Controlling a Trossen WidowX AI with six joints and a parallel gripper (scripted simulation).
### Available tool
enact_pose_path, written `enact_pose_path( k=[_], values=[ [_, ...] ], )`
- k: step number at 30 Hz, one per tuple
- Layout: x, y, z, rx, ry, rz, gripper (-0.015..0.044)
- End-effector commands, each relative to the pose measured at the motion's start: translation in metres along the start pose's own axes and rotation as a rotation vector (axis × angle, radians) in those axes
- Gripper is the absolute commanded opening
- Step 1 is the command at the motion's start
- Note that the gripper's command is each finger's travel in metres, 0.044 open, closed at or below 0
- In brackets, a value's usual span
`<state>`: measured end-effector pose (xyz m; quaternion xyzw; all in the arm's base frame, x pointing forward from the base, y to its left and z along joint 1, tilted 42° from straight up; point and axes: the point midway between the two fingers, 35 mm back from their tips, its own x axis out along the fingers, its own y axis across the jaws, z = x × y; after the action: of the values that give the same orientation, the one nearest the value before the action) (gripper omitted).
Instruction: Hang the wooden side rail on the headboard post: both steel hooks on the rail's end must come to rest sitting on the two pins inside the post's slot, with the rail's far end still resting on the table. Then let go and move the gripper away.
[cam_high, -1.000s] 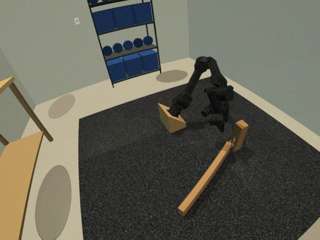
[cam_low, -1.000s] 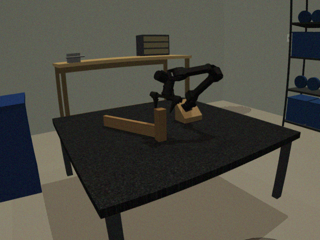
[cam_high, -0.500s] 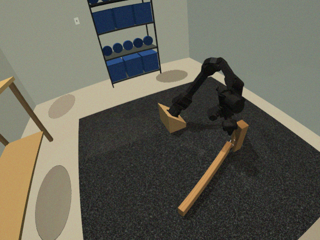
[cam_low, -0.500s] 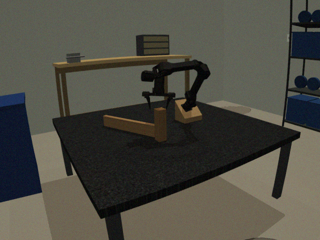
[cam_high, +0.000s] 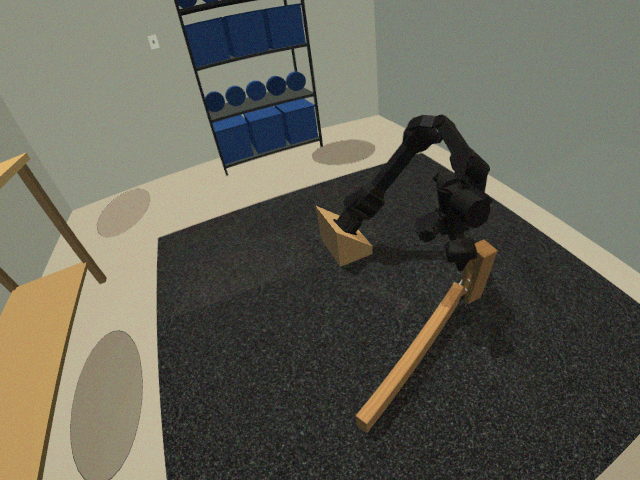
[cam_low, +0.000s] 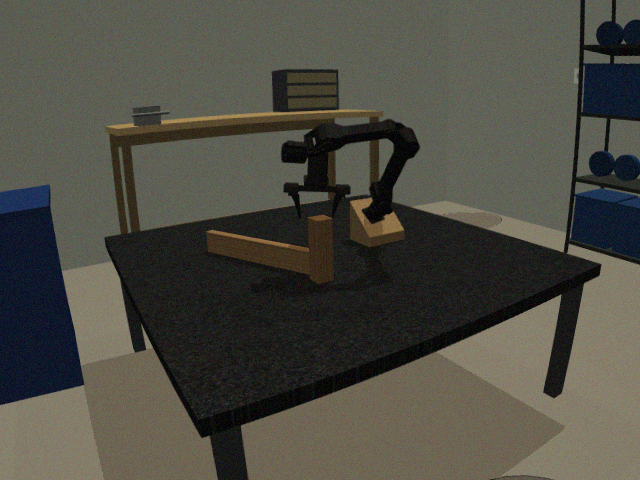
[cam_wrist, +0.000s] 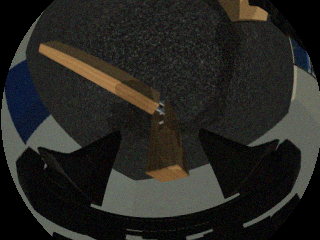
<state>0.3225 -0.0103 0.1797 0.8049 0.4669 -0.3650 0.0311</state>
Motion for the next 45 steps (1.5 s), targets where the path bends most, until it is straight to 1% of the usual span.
enact_pose_path(
  k=[1, 4, 15, 17, 27, 31, 45],
  values=[
    [0.0, 0.0, 0.0, -0.003, -0.004, 0.0, 0.044],
    [0.001, 0.008, 0.001, -0.103, -0.025, -0.005, 0.044],
    [0.017, 0.064, 0.014, -0.884, -0.162, -0.131, 0.044],
    [0.02, 0.071, 0.017, -0.973, -0.172, -0.154, 0.044],
    [0.022, 0.071, 0.017, -0.985, -0.173, -0.157, 0.044],
    [0.052, 0.07, 0.024, -0.985, -0.172, -0.156, 0.044],
    [0.074, 0.069, 0.028, -0.985, -0.171, -0.156, 0.044]
  ],
)
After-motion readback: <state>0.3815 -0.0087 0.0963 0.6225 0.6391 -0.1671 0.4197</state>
